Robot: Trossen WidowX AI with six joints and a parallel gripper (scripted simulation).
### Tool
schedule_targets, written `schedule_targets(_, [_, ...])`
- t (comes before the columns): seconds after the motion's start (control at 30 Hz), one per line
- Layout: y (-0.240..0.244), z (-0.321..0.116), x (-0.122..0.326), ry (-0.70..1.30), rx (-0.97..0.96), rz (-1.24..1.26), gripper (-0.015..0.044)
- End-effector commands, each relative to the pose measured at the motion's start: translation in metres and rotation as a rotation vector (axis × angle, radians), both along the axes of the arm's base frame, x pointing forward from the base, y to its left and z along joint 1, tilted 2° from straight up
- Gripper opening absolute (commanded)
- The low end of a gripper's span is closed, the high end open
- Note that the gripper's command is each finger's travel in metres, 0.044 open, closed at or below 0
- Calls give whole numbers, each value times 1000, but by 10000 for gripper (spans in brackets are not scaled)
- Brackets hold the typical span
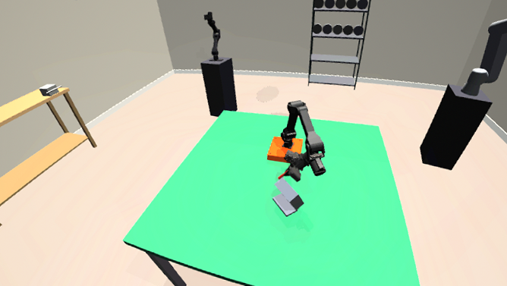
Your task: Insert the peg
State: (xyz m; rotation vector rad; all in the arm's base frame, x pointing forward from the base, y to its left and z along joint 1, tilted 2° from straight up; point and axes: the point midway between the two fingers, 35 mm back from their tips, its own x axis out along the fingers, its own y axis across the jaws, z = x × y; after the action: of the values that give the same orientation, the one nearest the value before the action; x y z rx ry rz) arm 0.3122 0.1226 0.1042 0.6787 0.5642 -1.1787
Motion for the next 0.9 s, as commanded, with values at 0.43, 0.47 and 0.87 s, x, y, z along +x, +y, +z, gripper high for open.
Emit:
schedule_targets(0.43, [23,1,-6,-1,-79,126,0])
schedule_targets(0.47, [24,1,-7,-2,-83,133,0])
schedule_targets(0.87, [40,3,-12,-8,-135,217,0])
